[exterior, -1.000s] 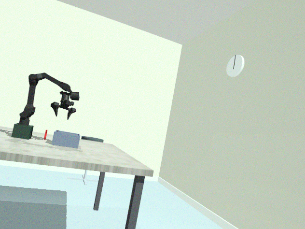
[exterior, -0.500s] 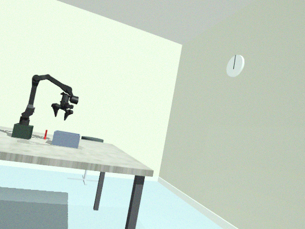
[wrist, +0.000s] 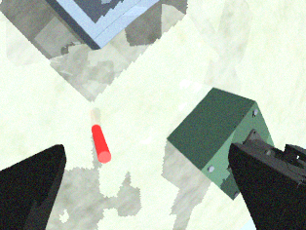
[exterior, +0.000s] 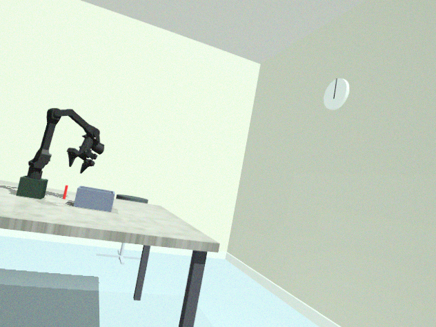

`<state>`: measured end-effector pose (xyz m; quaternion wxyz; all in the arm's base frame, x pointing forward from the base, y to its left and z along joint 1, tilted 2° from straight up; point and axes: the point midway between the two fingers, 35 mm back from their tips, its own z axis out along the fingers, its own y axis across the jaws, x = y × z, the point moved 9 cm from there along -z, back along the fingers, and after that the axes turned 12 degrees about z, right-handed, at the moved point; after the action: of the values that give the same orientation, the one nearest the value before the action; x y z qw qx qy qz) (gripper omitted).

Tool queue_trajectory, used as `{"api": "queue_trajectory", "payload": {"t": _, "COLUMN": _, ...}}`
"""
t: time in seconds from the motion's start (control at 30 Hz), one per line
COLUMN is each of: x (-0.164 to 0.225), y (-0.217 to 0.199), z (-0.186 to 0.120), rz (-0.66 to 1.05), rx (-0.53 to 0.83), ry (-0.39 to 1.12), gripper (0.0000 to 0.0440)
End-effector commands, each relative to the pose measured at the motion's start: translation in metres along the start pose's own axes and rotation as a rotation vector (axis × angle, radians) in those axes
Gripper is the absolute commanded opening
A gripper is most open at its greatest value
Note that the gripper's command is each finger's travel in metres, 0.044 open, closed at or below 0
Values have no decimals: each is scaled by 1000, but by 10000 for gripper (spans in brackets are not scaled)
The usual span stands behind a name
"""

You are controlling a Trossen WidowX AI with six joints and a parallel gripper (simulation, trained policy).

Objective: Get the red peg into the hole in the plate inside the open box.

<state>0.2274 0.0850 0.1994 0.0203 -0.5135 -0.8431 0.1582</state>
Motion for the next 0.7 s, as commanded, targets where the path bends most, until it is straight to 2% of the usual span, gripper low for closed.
{"api": "queue_trajectory", "payload": {"t": 0.0, "x": 13, "y": 2, "z": 6, "rz": -17, "rx": 38, "ry": 4, "gripper": 440}}
{"api": "queue_trajectory", "payload": {"t": 0.33, "x": 41, "y": 7, "z": 25, "rz": -81, "rx": 79, "ry": -7, "gripper": 440}}
{"api": "queue_trajectory", "payload": {"t": 0.67, "x": 56, "y": 17, "z": 57, "rz": -124, "rx": 75, "ry": -16, "gripper": 440}}
